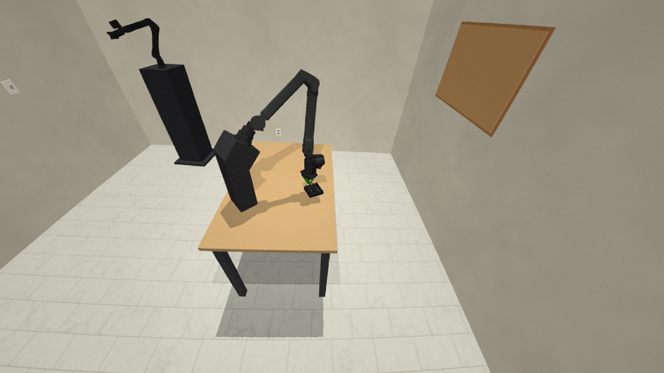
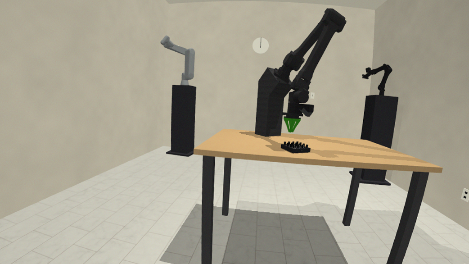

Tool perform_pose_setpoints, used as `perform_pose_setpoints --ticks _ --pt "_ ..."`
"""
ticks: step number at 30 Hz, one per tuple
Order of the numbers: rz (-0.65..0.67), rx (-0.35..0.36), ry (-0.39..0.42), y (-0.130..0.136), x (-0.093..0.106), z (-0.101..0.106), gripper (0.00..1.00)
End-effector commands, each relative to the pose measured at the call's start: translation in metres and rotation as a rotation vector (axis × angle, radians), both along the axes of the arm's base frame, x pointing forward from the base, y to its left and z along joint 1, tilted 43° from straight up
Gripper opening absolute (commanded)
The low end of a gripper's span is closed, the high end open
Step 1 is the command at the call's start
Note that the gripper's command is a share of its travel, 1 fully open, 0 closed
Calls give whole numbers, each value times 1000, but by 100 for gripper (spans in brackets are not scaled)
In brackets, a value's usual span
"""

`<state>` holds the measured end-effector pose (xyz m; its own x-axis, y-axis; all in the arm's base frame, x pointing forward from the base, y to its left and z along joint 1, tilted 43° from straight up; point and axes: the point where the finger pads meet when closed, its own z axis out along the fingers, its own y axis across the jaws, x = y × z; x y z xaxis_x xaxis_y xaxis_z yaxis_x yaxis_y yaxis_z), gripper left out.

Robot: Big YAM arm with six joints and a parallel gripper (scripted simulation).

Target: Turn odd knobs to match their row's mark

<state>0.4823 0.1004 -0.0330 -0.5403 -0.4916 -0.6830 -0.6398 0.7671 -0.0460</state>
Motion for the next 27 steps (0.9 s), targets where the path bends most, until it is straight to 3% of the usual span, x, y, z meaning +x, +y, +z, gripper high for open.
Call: perform_pose_setpoints --ticks 1,14,20,27 --pt "-10 -2 0 -9 -5 4 18" --pt "-10 -2 1 -9 -6 4 18" --pt "-6 -2 13 -6 -6 -6 18" --pt "1 2 -3 2 3 -5 18"
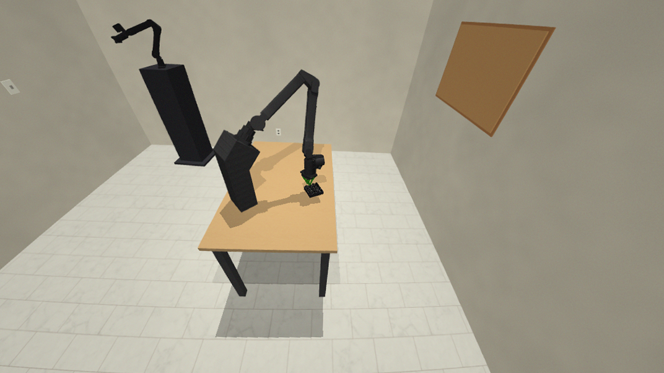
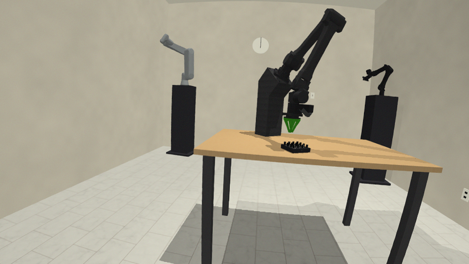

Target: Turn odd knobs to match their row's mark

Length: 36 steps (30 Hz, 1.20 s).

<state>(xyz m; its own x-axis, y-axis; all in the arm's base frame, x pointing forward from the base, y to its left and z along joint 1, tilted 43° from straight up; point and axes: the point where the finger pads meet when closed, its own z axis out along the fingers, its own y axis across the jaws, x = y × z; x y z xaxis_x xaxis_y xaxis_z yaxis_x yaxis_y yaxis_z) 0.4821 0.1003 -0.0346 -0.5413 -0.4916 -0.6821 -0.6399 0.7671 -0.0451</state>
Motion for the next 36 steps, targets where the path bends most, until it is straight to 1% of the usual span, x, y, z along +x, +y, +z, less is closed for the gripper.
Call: perform_pose_setpoints --ticks 1,29,34,36 --pt "2 3 -7 4 4 -3 18" --pt "2 6 -4 18 20 -26 18" --pt "-4 6 -3 16 22 -28 18" --pt "1 6 -3 19 23 -29 18"
